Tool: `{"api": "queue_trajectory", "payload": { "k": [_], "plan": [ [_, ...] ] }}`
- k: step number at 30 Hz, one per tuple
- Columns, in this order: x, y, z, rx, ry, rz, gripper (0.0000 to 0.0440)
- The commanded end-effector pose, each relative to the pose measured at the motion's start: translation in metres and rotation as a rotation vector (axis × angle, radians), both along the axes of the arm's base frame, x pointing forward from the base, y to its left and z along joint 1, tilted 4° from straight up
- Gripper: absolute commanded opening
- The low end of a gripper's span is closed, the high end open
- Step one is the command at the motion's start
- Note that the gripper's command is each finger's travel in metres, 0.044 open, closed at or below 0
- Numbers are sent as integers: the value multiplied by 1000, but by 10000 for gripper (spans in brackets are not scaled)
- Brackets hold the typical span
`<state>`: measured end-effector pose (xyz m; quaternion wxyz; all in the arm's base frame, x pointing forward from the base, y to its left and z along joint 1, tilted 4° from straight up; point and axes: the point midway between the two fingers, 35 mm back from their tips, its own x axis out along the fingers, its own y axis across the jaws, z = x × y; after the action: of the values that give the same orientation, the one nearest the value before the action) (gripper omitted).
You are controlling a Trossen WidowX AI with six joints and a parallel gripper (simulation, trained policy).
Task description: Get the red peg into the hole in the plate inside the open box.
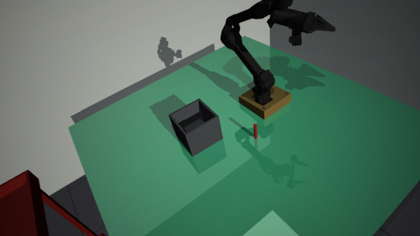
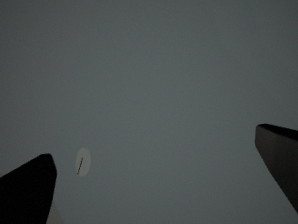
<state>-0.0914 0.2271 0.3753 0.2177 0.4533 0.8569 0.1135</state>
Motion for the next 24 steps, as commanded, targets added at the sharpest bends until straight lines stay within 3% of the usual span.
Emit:
{"api": "queue_trajectory", "payload": {
  "k": [1,13,24],
  "plan": [
    [19,10,-11,-42,-50,-82,440],
    [105,26,-64,-274,-226,-373,440],
    [176,7,-122,-585,-338,-532,440]
  ]
}}
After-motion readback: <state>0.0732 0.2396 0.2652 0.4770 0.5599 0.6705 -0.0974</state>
